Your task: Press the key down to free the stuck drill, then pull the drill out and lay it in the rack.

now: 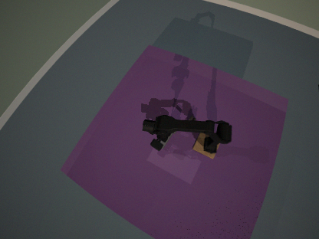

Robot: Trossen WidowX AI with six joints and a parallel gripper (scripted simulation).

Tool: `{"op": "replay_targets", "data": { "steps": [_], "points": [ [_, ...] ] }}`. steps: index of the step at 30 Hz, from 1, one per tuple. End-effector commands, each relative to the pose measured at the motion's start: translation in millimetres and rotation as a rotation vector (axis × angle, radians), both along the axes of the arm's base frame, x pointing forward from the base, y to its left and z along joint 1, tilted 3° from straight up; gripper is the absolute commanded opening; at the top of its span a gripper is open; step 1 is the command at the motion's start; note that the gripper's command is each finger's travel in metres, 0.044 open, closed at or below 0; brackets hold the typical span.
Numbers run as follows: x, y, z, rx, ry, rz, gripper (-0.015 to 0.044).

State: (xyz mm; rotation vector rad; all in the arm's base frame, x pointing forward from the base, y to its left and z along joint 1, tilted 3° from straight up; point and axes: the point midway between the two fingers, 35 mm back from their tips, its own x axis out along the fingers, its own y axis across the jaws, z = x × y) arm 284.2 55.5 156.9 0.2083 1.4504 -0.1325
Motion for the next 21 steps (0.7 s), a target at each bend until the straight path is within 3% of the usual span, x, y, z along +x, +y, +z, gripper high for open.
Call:
{"op": "replay_targets", "data": {
  "steps": [1, 21],
  "points": [
    [-6, 1, -14, -0.002, 0.039, -0.002, 0.0000],
    [-7, 1, -24, -0.002, 0.039, -0.002, 0.0000]
  ]
}}
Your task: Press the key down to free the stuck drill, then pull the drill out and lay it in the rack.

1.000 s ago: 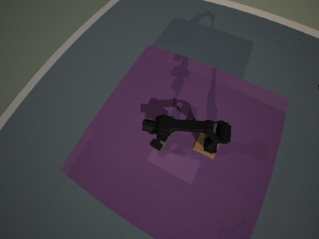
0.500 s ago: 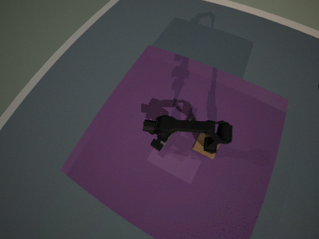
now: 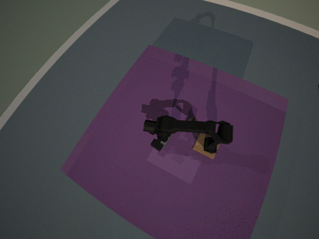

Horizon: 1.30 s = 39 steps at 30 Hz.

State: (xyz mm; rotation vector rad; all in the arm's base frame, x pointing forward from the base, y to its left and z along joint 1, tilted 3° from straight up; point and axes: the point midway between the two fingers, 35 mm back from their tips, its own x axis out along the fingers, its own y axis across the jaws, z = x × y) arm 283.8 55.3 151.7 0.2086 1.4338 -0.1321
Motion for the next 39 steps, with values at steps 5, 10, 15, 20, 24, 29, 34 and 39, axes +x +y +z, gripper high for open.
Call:
{"op": "replay_targets", "data": {
  "steps": [5, 10, 15, 20, 24, 29, 34, 39],
  "points": [
    [-6, 2, -22, -0.001, 0.056, -0.001, 0.0000],
    [-6, 2, -22, -0.001, 0.056, -0.001, 0.0026],
    [-3, 1, 9, -0.001, 0.055, -0.001, 0.0157],
    [-4, -1, 53, -0.001, 0.055, -0.001, 0.0289],
    [-5, -1, 55, -0.001, 0.055, -0.001, 0.0394],
    [-1, -26, 32, -0.040, 0.038, 0.252, 0.0440],
    [-2, -61, 11, -0.091, 0.029, 0.621, 0.0440],
    [-8, -100, -10, -0.125, 0.022, 0.964, 0.0440]
  ]
}}
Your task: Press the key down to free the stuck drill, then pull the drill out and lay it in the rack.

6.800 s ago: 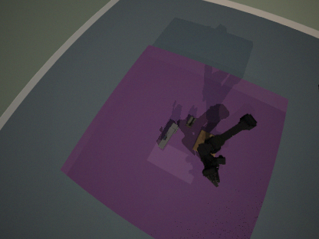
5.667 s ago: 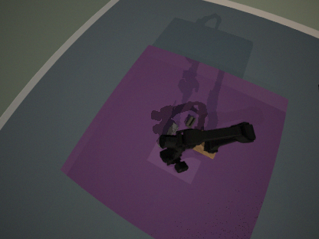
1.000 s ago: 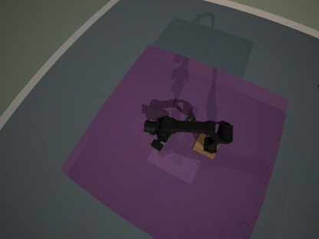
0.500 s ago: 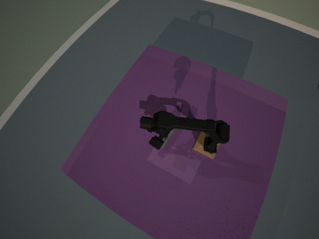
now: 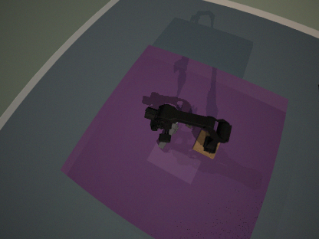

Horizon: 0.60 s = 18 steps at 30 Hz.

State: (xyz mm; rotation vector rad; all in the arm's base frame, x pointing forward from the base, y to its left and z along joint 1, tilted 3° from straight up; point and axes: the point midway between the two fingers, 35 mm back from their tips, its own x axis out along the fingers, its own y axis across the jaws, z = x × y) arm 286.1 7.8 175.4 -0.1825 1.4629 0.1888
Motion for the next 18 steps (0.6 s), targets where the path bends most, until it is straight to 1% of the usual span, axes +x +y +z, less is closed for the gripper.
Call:
{"op": "replay_targets", "data": {
  "steps": [1, 15, 18],
  "points": [
    [-12, -58, -37, -0.053, 0.006, 0.557, 0.0440],
    [-33, -108, -67, -0.092, 0.004, 1.056, 0.0440],
    [-36, -112, -70, -0.095, 0.003, 1.104, 0.0440]
  ]
}}
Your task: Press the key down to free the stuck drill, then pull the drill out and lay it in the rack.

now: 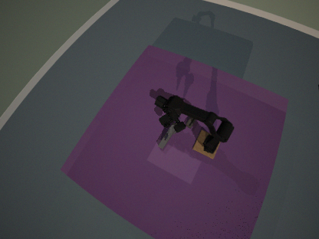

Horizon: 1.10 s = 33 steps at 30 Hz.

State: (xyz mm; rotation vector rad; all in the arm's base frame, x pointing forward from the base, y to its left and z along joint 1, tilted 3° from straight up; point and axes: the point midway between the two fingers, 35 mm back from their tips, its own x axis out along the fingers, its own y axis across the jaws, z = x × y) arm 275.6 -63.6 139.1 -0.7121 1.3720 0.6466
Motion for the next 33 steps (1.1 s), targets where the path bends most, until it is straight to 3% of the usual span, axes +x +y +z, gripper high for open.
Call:
{"op": "replay_targets", "data": {
  "steps": [1, 33],
  "points": [
    [-26, -41, -33, -0.023, 0.016, 0.466, 0.0440],
    [-23, -38, -43, -0.023, 0.016, 0.466, 0.0440]
  ]
}}
